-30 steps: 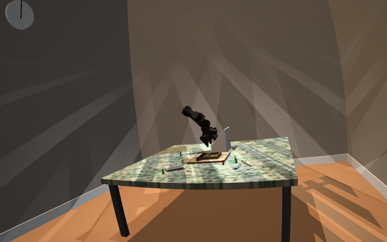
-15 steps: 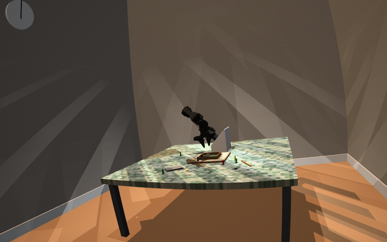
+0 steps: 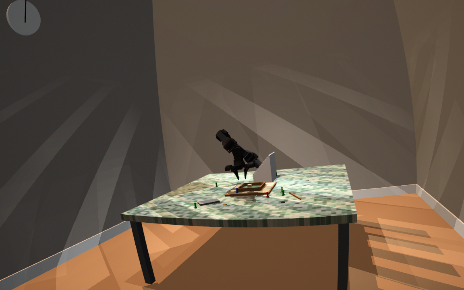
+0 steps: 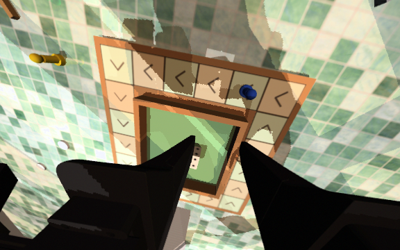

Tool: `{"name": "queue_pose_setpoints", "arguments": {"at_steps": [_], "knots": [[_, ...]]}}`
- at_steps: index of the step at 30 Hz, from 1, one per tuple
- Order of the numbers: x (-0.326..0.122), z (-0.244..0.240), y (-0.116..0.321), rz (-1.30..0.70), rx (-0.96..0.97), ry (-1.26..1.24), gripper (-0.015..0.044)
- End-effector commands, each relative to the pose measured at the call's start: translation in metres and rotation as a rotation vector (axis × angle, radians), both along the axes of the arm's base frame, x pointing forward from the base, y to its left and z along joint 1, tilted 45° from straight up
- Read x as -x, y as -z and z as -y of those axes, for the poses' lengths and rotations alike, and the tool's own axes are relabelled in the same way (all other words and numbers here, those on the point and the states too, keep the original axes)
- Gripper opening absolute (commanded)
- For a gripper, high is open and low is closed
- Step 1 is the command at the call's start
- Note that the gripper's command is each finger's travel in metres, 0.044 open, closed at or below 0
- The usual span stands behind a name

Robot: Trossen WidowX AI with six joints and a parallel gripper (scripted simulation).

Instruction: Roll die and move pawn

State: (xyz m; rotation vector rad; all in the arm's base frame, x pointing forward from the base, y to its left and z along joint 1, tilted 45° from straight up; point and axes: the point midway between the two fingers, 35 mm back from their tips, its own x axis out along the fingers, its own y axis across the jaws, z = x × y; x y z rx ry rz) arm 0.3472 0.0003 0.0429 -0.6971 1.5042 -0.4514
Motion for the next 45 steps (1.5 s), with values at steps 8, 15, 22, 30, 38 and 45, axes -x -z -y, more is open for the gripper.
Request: {"name": "queue_pose_setpoints", "arguments": {"at_steps": [8,15,22,30,38,45], "knots": [[-0.041,0.024,-0.011,0.497,0.003,0.506,0.02],[-0.042,0.024,-0.011,0.497,0.003,0.506,0.02],[-0.043,0.034,-0.001,0.497,0.004,0.506,0.02],[-0.044,0.04,0.005,0.497,0.004,0.506,0.02],[-0.045,0.049,0.014,0.497,0.004,0.506,0.02],[-0.045,0.058,0.022,0.498,0.004,0.505,0.02]]}}
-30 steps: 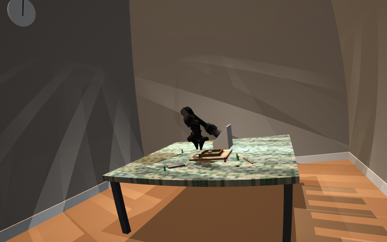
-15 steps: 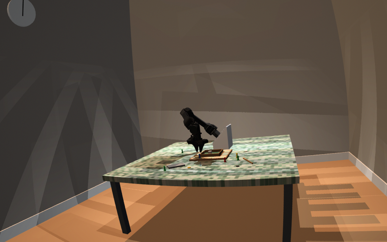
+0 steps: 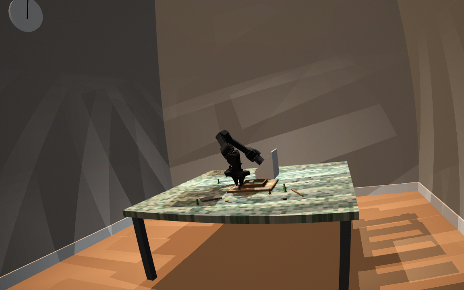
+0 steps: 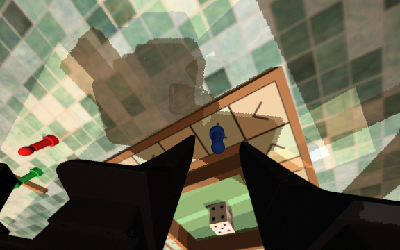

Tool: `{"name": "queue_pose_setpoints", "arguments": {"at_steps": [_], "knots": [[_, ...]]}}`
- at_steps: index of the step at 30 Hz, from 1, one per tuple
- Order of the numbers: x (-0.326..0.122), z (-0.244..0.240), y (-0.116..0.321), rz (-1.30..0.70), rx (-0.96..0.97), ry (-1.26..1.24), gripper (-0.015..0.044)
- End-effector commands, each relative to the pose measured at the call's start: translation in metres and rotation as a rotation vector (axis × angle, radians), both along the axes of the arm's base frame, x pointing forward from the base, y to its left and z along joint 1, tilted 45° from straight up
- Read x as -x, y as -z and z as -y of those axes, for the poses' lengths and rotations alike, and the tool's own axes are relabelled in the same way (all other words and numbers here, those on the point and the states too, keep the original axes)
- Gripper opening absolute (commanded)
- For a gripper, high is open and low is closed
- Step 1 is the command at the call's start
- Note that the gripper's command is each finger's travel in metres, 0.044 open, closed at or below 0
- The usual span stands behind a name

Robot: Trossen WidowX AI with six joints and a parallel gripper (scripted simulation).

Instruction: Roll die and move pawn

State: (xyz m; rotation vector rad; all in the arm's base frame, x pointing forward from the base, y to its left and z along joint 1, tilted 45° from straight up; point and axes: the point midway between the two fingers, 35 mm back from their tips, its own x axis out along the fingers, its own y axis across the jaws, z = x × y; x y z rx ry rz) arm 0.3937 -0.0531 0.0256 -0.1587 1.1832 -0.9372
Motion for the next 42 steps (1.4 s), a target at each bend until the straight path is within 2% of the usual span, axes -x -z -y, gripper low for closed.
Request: {"name": "queue_pose_setpoints", "arguments": {"at_steps": [1,7,13,19,28,42], "knots": [[0.001,0.005,0.006,-0.008,0.006,-0.005,0.02],[0.001,0.011,0.011,-0.008,0.007,-0.005,0.02],[0.001,0.011,0.011,-0.008,0.007,-0.005,0.0043],[0.001,0.011,0.011,-0.008,0.007,-0.005,0.0002],[0.0,0.001,0.004,-0.015,-0.004,-0.006,0.0],[0.005,-0.06,-0.058,-0.018,-0.009,-0.005,0.0]]}}
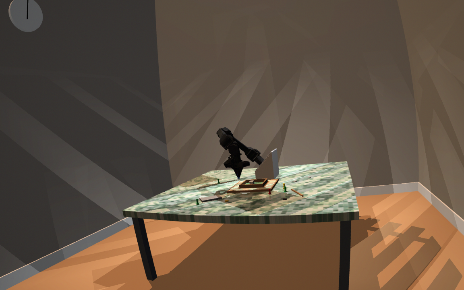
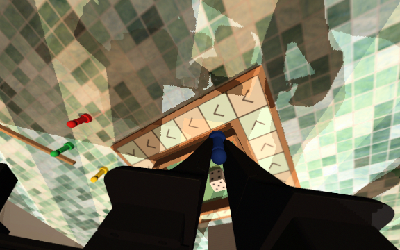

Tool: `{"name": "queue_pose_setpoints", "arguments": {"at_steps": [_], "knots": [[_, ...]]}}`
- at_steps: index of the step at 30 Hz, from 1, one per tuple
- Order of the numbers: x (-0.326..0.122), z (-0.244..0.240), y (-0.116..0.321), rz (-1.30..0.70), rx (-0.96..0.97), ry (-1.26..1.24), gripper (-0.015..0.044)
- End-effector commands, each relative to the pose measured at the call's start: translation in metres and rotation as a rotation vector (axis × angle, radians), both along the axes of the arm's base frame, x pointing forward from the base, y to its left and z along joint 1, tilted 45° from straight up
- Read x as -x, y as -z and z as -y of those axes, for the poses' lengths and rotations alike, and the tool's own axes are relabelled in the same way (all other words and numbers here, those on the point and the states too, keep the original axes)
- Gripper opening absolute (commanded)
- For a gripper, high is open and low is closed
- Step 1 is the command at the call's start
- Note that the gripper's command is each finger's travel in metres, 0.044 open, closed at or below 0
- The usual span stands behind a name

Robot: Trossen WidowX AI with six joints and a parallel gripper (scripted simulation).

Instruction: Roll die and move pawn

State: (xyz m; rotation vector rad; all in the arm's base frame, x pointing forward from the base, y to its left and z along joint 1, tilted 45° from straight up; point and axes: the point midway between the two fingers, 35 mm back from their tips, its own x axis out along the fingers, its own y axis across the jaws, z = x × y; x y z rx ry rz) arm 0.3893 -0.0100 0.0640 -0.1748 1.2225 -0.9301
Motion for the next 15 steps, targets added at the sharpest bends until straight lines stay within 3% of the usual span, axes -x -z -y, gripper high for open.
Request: {"name": "queue_pose_setpoints", "arguments": {"at_steps": [1,10,15], "knots": [[0.001,-0.021,-0.024,0.023,0.0,-0.001,0.0],[0.005,-0.035,-0.04,0.03,0.008,-0.001,0.0],[0.008,-0.056,0.003,0.03,0.003,-0.002,0.0]]}}
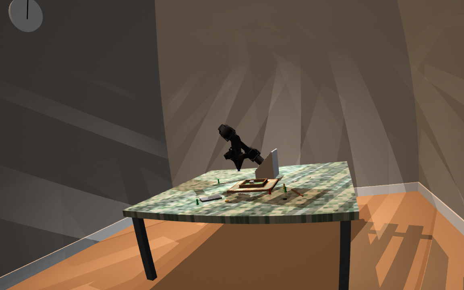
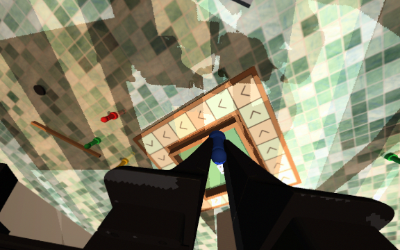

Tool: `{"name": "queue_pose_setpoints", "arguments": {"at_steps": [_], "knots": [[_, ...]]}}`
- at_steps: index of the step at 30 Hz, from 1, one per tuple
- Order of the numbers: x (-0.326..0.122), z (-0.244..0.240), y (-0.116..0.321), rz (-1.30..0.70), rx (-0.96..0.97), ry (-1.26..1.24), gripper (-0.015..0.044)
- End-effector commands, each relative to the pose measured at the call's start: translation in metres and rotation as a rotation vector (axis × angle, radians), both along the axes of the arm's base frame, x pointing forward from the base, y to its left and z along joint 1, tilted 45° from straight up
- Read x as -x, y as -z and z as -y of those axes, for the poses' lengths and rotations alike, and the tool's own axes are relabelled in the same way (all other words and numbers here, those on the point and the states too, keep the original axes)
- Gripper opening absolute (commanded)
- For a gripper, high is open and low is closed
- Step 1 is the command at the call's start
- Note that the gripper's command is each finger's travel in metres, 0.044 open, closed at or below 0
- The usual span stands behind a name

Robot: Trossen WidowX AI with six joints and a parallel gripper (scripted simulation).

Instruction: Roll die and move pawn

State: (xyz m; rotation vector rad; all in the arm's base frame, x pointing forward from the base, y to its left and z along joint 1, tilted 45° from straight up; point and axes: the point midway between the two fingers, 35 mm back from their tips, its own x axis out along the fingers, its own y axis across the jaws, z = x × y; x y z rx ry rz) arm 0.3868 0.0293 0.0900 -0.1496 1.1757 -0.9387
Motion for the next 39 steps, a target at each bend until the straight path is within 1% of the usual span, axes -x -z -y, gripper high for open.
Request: {"name": "queue_pose_setpoints", "arguments": {"at_steps": [1,7,13,15,21,28,39], "knots": [[0.007,-0.022,0.039,-0.02,-0.002,-0.01,0.0],[0.021,-0.047,0.097,-0.02,-0.005,-0.01,0.0],[0.045,-0.065,0.153,-0.02,-0.003,-0.009,0.0],[0.052,-0.068,0.164,-0.02,-0.002,-0.009,0.0],[0.052,-0.066,0.168,-0.02,-0.002,-0.008,0.0],[0.05,-0.045,0.19,-0.02,-0.001,-0.008,0.0],[0.05,-0.039,0.196,-0.02,0.0,-0.008,0.0]]}}
